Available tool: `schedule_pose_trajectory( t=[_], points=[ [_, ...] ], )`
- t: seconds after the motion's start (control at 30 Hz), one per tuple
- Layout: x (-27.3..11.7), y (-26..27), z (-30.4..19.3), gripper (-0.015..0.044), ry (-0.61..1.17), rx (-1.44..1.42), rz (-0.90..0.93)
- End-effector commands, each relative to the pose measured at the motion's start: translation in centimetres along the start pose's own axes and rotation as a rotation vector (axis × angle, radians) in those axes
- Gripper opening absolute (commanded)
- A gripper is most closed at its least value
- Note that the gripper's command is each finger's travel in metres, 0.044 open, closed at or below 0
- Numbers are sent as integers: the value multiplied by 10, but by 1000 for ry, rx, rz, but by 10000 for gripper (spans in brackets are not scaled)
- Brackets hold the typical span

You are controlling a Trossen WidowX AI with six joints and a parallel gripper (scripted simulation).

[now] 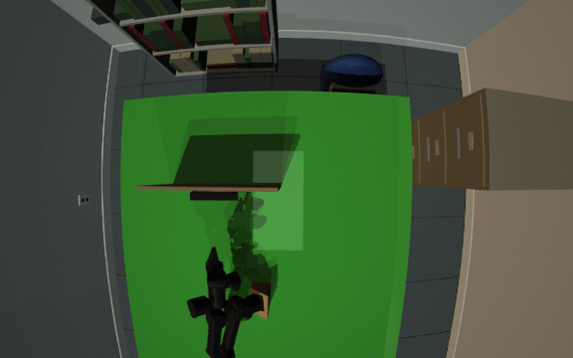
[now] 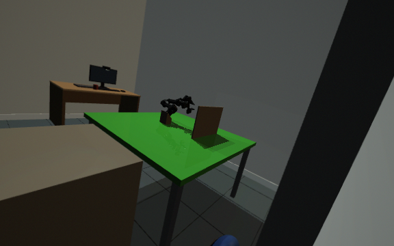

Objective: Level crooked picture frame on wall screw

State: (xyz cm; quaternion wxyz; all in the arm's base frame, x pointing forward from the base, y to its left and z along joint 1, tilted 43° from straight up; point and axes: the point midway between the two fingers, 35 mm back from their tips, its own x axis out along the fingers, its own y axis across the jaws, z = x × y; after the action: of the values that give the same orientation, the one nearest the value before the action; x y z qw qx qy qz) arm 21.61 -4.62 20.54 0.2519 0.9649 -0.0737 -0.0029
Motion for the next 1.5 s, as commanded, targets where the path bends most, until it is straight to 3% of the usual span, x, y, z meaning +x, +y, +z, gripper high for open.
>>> schedule_pose_trajectory(
  t=[0.0, 1.47],
  points=[
    [-11, -1, 1, 260, 2, 11, -4],
    [-12, -1, 1, 260, 2, 12, -4]
  ],
)
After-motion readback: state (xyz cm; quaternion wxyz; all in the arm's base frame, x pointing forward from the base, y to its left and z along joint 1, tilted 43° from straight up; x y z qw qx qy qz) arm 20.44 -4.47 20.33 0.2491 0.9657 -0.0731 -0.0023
